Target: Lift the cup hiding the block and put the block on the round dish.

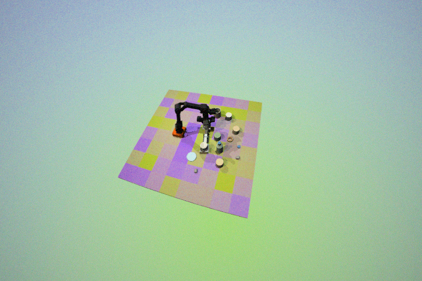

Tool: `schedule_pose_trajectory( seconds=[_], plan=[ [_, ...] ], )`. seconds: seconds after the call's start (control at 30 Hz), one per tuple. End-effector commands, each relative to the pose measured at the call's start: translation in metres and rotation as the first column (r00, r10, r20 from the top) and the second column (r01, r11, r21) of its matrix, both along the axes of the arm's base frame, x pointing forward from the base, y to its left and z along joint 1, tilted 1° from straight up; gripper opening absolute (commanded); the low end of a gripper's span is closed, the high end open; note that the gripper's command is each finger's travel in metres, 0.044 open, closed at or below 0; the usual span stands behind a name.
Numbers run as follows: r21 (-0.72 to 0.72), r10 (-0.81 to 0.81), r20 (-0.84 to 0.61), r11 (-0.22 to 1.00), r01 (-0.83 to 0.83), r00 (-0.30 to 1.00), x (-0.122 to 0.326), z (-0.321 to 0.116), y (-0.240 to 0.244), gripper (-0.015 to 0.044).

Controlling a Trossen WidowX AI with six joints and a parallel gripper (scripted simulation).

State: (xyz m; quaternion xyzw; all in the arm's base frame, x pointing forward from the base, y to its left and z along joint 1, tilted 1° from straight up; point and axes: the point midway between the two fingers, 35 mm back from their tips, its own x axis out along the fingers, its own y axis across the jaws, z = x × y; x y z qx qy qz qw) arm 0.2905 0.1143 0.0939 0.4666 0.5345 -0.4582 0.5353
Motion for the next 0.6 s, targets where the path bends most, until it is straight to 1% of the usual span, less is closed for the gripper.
schedule_pose_trajectory(
  seconds=[0.0, 0.57],
  plan=[
    [0.02, -0.002, 0.024, 1.0, 0.002, 1.0, 0.004, 0.011, 0.003, 0.0],
    [0.02, -0.002, 0.024, 1.0, 0.002, 1.0, 0.003, 0.033, 0.003, 0.0]
  ],
)
